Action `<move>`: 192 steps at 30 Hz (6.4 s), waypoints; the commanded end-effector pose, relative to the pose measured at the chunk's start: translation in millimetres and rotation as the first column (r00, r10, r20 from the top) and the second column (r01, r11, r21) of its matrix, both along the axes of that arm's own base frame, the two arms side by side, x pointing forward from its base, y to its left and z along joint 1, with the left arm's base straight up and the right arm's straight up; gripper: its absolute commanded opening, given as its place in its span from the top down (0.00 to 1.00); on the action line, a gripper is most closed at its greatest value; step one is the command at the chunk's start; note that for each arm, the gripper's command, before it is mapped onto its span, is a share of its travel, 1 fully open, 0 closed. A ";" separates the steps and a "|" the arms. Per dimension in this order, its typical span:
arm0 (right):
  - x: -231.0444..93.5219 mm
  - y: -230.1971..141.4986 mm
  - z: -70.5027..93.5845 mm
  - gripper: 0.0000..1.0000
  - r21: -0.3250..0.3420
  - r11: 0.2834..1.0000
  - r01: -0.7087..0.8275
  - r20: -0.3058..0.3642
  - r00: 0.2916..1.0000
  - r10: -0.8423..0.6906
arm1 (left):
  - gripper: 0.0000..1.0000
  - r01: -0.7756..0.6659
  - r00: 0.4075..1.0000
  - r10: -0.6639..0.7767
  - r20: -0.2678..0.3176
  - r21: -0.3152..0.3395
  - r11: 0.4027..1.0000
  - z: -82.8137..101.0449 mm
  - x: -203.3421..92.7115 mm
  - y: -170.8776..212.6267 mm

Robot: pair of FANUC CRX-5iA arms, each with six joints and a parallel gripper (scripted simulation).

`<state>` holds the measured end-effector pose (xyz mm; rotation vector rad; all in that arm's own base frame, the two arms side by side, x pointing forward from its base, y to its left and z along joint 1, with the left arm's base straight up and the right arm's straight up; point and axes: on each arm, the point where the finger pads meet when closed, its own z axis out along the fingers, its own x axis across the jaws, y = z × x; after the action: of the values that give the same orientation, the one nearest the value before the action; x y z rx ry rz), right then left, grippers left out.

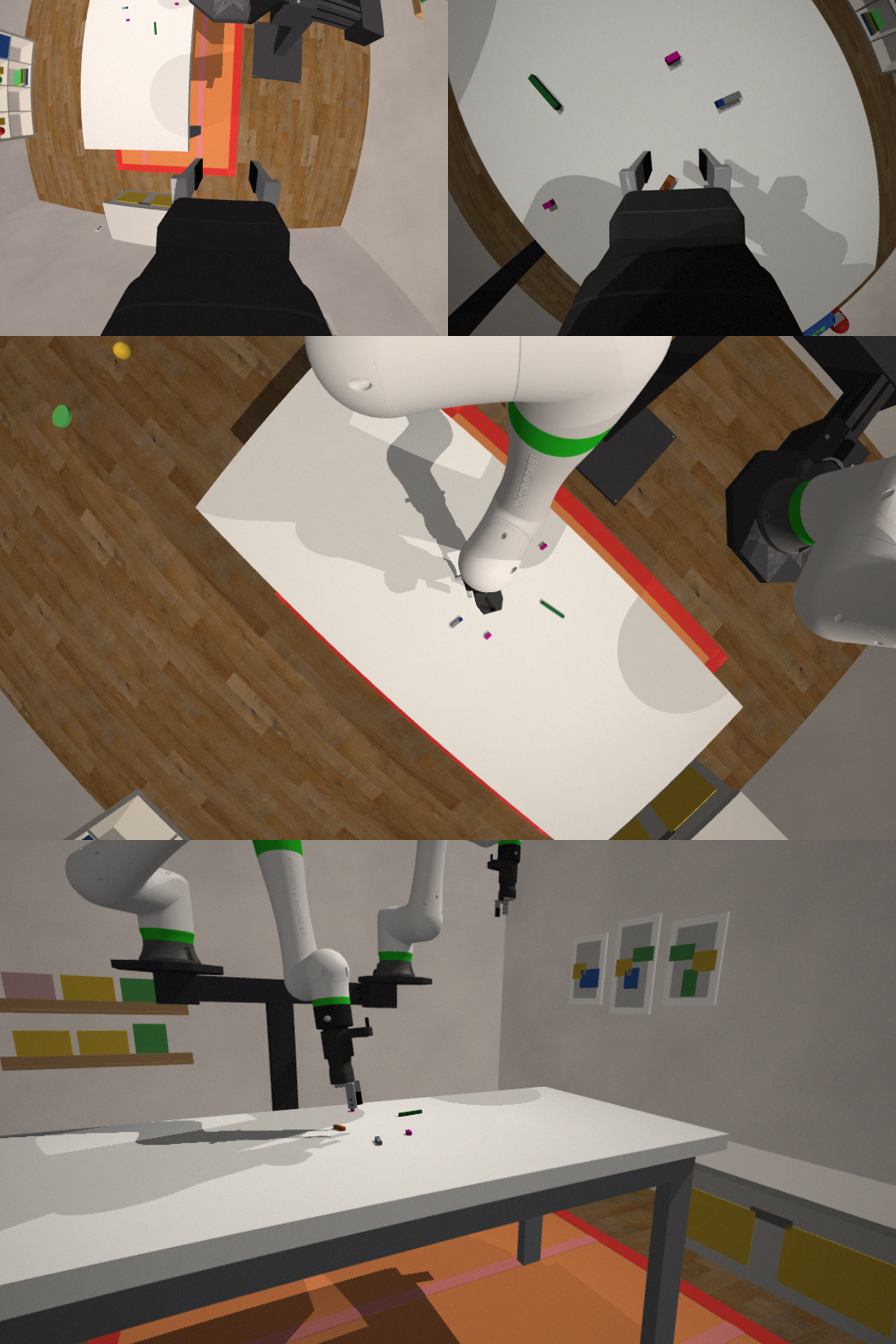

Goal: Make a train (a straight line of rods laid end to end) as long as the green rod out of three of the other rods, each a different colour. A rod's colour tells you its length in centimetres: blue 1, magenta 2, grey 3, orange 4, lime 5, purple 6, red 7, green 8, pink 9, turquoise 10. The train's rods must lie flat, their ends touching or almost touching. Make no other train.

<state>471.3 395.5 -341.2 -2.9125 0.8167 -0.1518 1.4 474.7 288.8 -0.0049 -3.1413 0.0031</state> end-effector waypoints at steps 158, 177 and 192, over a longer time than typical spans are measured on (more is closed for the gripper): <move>-35.3 -33.4 -62.7 0.46 -0.080 0.815 0.574 -0.126 0.805 -0.580 | 0.00 0.000 1.000 0.000 0.000 0.002 1.000 0.9 0.2 0.2; -35.3 -33.4 -64.5 0.46 -0.080 0.815 0.574 -0.126 0.805 -0.580 | 0.00 0.000 1.000 0.000 0.000 0.002 1.000 0.9 0.2 0.2; -35.3 -33.4 -64.5 0.46 -0.080 0.815 0.574 -0.126 0.805 -0.580 | 0.00 0.000 1.000 0.000 0.000 0.002 1.000 0.9 0.2 0.2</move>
<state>435.3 361.5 -406.4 -2.6228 1.7299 0.0004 1.4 474.7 288.8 -0.0049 -3.1413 0.0031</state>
